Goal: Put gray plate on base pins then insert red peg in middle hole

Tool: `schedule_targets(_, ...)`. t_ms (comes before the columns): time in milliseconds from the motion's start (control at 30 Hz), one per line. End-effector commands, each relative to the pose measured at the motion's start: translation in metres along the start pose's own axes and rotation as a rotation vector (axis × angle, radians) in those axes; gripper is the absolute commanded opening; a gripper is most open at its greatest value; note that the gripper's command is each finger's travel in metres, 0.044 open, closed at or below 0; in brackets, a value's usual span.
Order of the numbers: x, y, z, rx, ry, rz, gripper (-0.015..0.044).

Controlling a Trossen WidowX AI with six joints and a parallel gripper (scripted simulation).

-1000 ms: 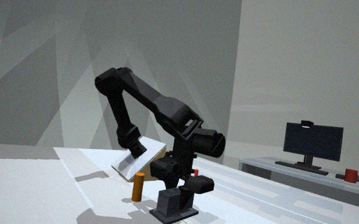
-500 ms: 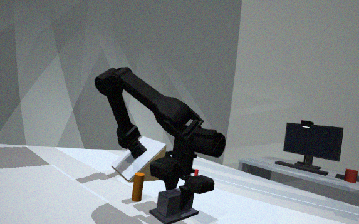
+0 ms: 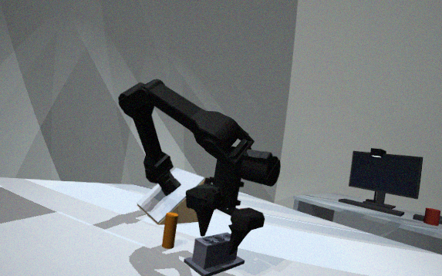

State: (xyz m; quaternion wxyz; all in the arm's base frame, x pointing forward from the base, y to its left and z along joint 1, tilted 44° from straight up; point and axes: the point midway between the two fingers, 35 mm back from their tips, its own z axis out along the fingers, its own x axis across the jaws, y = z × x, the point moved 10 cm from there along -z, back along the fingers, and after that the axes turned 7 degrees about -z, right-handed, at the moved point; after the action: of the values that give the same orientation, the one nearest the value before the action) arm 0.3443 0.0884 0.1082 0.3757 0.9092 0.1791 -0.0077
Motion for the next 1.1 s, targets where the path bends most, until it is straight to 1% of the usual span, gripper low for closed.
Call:
schedule_targets(0,0.003,-0.004,-0.056,0.002,0.032,-0.002,0.0440)
schedule_targets(67,-0.001,-0.004,-0.087,-0.001,0.030,-0.003,0.0440)
schedule_targets(100,-0.003,-0.004,-0.096,-0.003,0.030,-0.004,0.0440)
schedule_targets(333,0.001,-0.006,-0.099,-0.002,0.031,-0.009,0.0440)
schedule_targets(400,-0.002,-0.030,-0.101,0.006,0.035,-0.053,0.0440)
schedule_targets(567,-0.023,-0.116,-0.104,0.023,0.042,-0.219,0.0440)
schedule_targets(767,-0.074,-0.203,-0.097,0.005,0.032,-0.406,0.0440)
schedule_targets(933,-0.080,-0.211,-0.093,0.001,0.030,-0.425,0.0440)
schedule_targets(1033,-0.079,-0.209,-0.067,0.000,0.030,-0.425,0.0440)
schedule_targets(1067,-0.079,-0.209,-0.064,0.000,0.030,-0.425,0.0440)
